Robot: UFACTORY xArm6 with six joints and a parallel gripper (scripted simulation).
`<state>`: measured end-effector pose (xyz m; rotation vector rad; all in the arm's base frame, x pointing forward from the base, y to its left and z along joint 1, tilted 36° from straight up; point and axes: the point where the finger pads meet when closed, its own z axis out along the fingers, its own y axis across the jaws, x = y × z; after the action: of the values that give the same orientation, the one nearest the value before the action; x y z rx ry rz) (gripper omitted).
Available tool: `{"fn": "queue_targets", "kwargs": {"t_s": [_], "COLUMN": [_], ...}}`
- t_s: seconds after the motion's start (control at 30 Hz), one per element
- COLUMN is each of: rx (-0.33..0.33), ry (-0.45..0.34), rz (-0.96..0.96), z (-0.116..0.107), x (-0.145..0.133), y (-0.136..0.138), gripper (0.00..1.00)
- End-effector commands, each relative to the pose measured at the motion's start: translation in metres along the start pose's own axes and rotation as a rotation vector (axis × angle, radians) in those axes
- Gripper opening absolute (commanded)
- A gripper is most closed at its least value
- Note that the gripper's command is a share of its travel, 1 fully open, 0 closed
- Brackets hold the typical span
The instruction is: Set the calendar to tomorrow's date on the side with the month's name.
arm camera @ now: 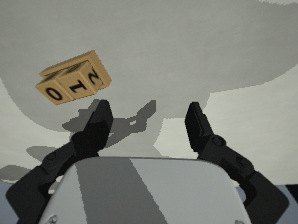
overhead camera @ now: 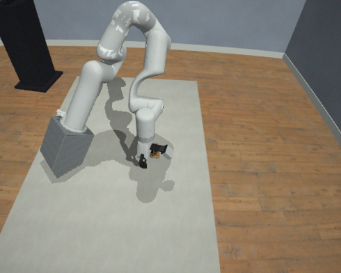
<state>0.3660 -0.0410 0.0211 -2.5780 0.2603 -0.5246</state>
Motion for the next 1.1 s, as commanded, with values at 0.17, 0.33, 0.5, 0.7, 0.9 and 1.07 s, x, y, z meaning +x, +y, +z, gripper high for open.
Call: {"fn": "queue_targets", "kwargs": {"t_s": [0.17,0.33,0.5,0.7,0.9,1.07], "rx": [-0.001,-0.001,-0.001,-0.001,-0.001,-0.001], "ry": [0.002,0.002,0.002,0.002,0.002,0.002], "rz": [0.165,0.269,0.269,0.269,0.269,0.269], "z": [-0.001,-0.001,-0.001,0.004,0.015,0.027], "x": [-0.007,-0.014,-0.030,-0.030,-0.030,-0.030], "y": [0.005,0.009,0.018,0.018,0.018,0.018], "gripper": [1.00,1.00,1.00,1.00,1.00,1.00]}}
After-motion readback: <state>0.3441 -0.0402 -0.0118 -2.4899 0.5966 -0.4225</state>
